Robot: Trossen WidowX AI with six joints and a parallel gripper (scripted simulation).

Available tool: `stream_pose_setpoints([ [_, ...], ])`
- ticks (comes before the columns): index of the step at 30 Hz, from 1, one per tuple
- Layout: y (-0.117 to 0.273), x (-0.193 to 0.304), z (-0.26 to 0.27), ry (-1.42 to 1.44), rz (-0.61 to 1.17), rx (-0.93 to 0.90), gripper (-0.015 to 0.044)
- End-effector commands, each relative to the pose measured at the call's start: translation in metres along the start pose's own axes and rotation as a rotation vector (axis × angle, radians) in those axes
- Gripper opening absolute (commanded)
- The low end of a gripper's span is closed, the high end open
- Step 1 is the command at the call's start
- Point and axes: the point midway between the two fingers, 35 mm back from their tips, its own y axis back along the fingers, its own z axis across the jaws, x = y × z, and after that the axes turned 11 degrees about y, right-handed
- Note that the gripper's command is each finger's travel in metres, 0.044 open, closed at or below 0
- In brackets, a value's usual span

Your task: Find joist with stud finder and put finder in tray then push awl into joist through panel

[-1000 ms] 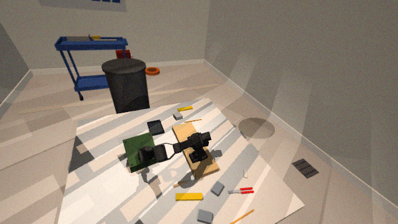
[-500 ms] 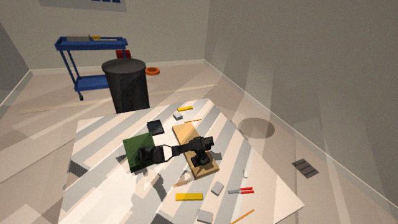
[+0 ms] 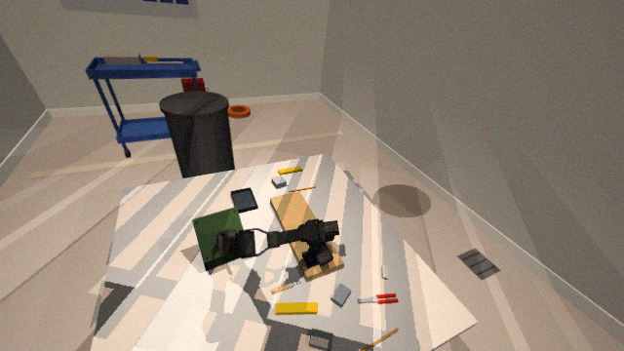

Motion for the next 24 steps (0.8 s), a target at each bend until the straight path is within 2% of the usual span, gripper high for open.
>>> stream_pose_setpoints([
  [1, 0.0, 0.002, -0.009, -0.016, 0.007, 0.019, 0.0],
  [17, 0.001, 0.0, -0.004, -0.007, 0.001, 0.005, 0.0],
  [24, 0.027, -0.01, -0.006, -0.011, 0.005, 0.003, 0.0],
])
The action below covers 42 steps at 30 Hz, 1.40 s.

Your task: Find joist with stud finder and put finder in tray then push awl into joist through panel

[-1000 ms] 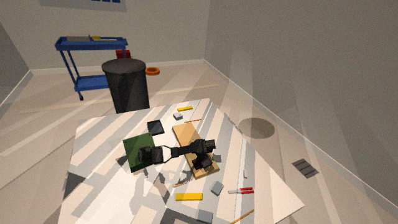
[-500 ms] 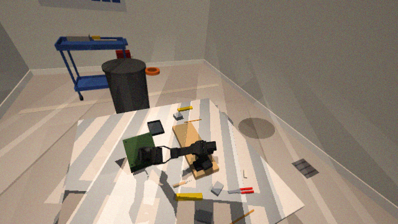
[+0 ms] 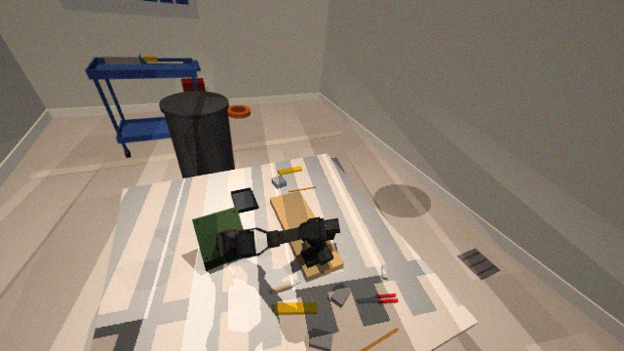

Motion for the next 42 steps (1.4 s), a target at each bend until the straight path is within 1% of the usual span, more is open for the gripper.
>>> stream_pose_setpoints([
  [1, 0.021, -0.012, -0.004, -0.009, -0.018, 0.009, 0.0],
  [12, 0.081, -0.023, -0.009, -0.013, -0.016, 0.018, 0.0],
  [16, 0.085, -0.024, -0.008, -0.01, -0.017, 0.017, 0.0],
  [19, 0.084, -0.032, 0.005, 0.025, -0.026, -0.002, 0.0],
  [31, 0.085, -0.08, 0.115, 0.304, -0.09, -0.141, 0.0],
  [42, 0.096, -0.094, 0.226, 0.571, -0.132, -0.248, 0.0],
])
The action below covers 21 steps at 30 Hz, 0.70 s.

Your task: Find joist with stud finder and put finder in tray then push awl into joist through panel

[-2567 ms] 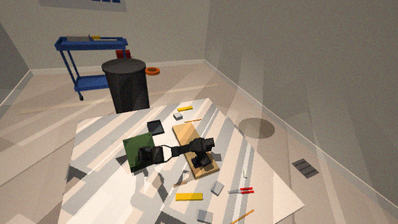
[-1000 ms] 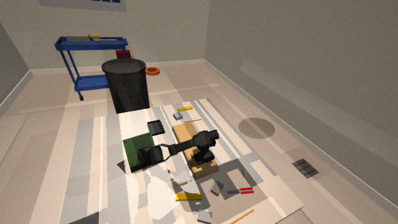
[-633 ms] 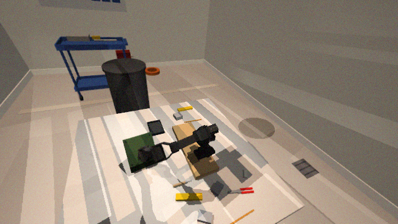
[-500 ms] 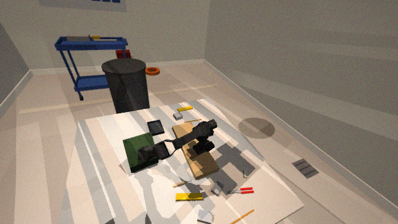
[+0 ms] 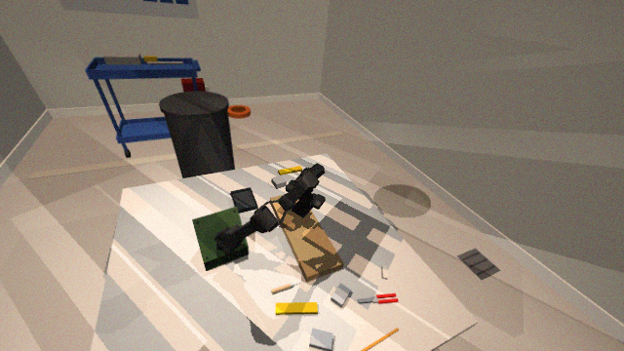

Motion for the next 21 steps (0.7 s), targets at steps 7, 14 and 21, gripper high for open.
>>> stream_pose_setpoints([
  [7, -0.008, -0.045, 0.089, 0.236, -0.036, -0.086, 0.0],
  [14, -0.016, -0.06, 0.158, 0.404, -0.039, -0.14, 0.0],
  [21, -0.024, -0.062, 0.228, 0.57, -0.031, -0.187, 0.0],
])
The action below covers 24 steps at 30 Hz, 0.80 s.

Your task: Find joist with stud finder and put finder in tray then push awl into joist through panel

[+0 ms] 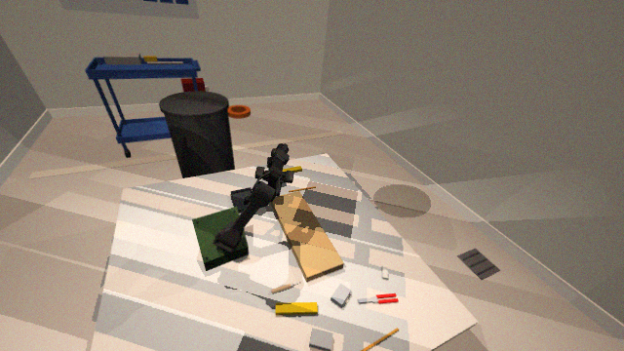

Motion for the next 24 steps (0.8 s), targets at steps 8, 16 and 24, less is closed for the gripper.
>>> stream_pose_setpoints([
  [8, -0.028, -0.041, 0.092, 0.249, 0.014, -0.066, 0.0],
  [16, -0.056, -0.049, 0.163, 0.427, 0.054, -0.11, 0.0],
  [24, -0.065, -0.048, 0.175, 0.459, 0.063, -0.118, 0.0],
])
